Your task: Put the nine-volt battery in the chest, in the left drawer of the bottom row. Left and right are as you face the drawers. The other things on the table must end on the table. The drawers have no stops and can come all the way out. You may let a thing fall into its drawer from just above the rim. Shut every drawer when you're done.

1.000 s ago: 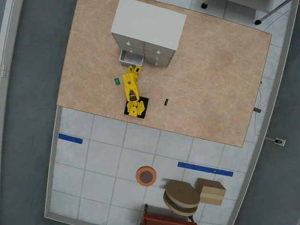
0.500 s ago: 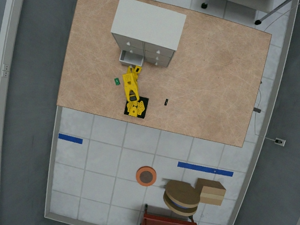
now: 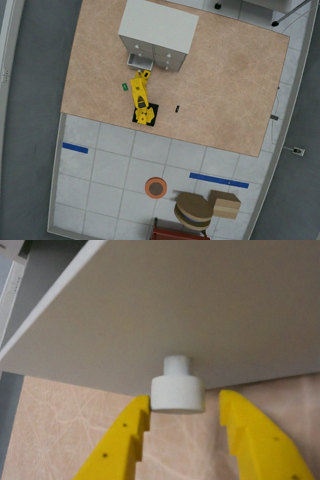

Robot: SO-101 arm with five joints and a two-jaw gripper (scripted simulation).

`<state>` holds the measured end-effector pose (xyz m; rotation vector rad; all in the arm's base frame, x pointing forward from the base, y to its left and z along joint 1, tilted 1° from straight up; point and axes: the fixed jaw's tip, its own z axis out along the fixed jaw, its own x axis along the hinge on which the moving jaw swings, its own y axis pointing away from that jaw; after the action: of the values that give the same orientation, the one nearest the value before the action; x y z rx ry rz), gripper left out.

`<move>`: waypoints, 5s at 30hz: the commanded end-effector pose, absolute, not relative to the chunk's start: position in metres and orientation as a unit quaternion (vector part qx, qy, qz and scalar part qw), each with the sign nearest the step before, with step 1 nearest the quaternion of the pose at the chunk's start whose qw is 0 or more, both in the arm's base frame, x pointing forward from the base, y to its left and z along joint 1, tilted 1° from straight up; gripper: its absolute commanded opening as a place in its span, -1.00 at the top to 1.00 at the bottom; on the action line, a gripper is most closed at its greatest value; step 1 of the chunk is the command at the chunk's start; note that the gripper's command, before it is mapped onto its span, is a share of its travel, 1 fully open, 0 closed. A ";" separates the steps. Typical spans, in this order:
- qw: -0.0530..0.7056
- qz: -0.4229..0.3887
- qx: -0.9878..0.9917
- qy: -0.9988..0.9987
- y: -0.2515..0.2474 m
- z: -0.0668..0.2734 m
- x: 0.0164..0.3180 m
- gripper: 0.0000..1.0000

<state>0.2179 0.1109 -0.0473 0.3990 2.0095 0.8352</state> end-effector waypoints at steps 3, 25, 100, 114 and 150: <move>0.448 0.342 0.160 0.810 0.112 -0.045 0.217 0.62; 0.395 0.320 0.124 0.852 0.116 -0.045 0.185 0.57; 0.319 0.143 -0.127 0.928 0.116 0.007 0.172 0.57; 0.297 0.110 -0.185 0.930 0.106 0.017 0.157 0.57; 0.254 0.065 -0.281 0.923 0.084 0.025 0.124 0.57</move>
<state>0.1264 0.0871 0.0292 -0.7518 2.4932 0.1883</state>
